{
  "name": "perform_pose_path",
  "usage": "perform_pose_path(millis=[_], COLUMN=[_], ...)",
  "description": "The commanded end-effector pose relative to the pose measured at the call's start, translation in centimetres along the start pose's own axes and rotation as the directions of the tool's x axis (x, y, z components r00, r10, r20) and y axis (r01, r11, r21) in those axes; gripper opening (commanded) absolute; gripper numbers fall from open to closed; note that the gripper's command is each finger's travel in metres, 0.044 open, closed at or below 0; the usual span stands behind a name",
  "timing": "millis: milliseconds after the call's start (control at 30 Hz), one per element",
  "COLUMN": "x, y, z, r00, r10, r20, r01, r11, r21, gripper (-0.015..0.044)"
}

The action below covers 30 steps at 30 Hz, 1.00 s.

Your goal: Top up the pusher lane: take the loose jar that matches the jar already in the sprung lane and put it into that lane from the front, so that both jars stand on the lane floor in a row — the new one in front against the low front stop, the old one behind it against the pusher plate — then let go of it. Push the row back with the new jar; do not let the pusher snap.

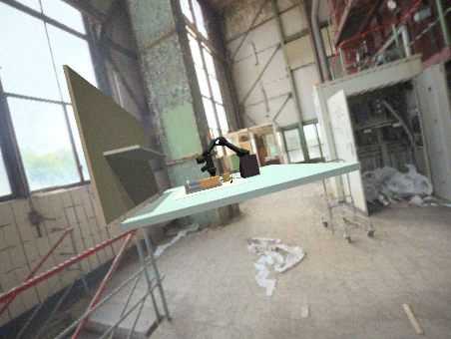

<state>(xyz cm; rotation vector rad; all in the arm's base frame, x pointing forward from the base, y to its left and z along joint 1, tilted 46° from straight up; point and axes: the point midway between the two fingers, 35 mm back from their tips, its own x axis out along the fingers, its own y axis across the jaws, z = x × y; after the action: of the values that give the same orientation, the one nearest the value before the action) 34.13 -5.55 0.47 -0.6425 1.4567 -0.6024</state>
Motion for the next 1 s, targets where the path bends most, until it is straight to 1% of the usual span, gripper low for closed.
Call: perform_pose_path(millis=[0, 967], x=[0.1, 1.2], y=[-0.1, -0.1], z=[0.5, 0.3], r00=[1.000, 1.000], r10=[-0.007, -0.008], r20=[0.017, 0.016], r01=[0.007, 0.008], r11=[1.000, 1.000], r21=[0.011, 0.011], gripper=[0.0000, 0.0000])
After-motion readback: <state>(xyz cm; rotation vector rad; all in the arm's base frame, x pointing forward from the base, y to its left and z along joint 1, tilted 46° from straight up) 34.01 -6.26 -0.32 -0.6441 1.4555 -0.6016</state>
